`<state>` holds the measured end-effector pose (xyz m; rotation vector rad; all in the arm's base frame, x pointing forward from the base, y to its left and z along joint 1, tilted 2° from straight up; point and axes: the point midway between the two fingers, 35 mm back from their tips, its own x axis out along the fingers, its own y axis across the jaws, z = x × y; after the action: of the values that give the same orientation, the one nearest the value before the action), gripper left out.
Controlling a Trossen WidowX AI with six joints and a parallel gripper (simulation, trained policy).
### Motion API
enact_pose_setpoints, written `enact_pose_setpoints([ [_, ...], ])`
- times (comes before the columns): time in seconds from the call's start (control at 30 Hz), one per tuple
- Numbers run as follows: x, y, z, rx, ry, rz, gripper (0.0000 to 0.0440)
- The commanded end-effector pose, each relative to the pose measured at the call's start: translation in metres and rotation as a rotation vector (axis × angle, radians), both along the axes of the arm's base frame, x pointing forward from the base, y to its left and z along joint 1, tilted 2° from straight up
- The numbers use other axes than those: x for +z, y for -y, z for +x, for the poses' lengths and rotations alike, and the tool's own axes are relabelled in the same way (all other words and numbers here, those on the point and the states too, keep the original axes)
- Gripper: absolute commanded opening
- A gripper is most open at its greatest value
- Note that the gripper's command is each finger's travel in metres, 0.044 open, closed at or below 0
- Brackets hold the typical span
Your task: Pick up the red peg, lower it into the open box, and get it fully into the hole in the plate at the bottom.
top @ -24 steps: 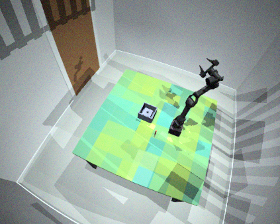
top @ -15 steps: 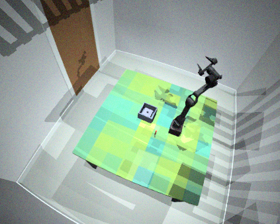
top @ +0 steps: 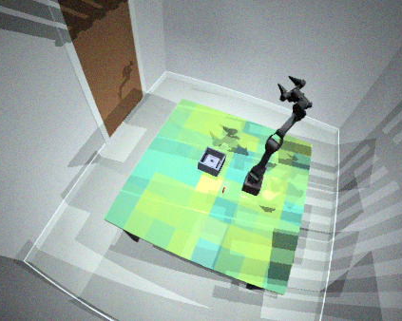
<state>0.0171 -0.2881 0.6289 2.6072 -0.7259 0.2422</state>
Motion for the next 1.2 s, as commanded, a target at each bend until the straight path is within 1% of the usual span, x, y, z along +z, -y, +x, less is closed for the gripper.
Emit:
enact_pose_setpoints([
  [0.0, 0.000, 0.010, 0.010, 0.075, 0.099, 0.105, 0.0440],
  [0.6, -0.003, 0.044, 0.063, 0.359, 0.427, 0.554, 0.0440],
  [1.17, -0.025, 0.073, 0.130, 0.573, 0.668, 1.046, 0.0440],
])
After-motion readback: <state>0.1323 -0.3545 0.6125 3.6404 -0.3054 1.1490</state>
